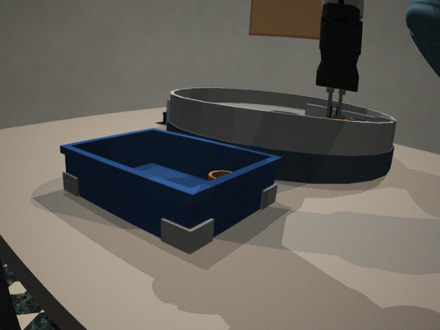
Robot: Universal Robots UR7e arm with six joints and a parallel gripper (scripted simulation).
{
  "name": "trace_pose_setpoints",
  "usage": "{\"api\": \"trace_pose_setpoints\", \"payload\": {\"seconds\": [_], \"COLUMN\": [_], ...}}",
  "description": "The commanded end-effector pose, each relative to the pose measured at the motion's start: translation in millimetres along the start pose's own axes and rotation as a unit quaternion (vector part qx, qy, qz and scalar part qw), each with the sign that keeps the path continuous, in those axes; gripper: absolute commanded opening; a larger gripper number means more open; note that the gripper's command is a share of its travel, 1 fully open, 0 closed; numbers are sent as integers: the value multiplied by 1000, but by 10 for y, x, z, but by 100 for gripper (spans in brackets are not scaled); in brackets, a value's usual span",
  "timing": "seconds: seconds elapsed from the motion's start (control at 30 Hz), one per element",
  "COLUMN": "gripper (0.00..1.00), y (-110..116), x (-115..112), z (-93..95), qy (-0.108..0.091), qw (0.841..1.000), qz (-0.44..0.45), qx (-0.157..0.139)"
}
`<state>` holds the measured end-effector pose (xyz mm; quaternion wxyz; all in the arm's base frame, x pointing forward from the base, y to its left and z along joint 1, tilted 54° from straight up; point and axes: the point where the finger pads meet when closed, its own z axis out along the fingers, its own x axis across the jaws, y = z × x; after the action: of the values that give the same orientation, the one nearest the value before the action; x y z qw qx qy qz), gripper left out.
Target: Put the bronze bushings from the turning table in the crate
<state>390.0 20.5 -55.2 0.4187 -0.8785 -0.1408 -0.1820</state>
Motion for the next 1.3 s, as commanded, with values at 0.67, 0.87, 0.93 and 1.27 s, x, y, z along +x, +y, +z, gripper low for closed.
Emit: {"api": "trace_pose_setpoints", "payload": {"seconds": [0.67,0.87,0.93,1.27], "gripper": [0,0,0,0], "y": [4,4,4,4], "x": [5,5,5,5], "z": [-79,-138,-153,-153], "qy": [0,0,0,0], "qw": [1000,1000,1000,1000], "qz": [0,0,0,0], "qx": [-1,-1,-1,-1]}}
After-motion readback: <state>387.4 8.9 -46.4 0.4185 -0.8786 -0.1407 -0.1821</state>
